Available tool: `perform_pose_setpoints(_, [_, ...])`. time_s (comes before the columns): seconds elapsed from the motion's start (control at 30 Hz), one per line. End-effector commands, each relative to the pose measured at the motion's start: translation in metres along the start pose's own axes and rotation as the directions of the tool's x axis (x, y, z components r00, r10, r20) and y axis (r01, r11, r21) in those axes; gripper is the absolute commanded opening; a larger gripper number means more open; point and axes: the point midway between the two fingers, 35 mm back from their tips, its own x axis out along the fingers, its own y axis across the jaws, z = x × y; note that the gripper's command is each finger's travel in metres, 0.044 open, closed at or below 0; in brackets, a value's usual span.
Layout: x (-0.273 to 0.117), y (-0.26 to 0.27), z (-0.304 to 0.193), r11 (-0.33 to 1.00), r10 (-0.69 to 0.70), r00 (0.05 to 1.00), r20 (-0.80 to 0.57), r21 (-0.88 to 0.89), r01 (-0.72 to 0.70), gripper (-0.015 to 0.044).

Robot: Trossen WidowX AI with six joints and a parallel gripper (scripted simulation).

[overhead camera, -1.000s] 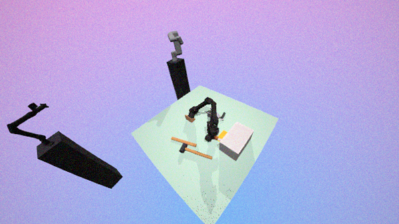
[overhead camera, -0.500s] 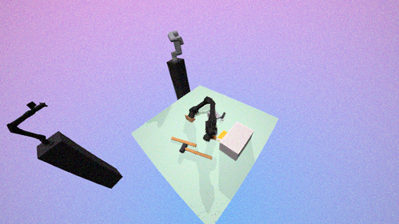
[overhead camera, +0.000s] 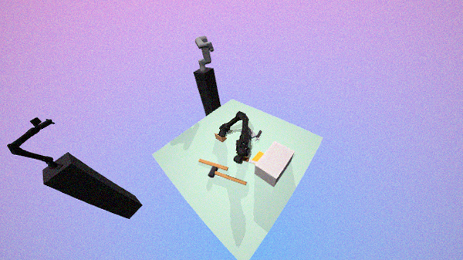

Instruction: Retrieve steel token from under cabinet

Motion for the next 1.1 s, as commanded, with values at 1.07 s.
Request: perform_pose_setpoints(1.07, [0.001,-0.004,-0.057,1.0,0.001,1.0,-0.004,-0.002,-0.001,0.0])
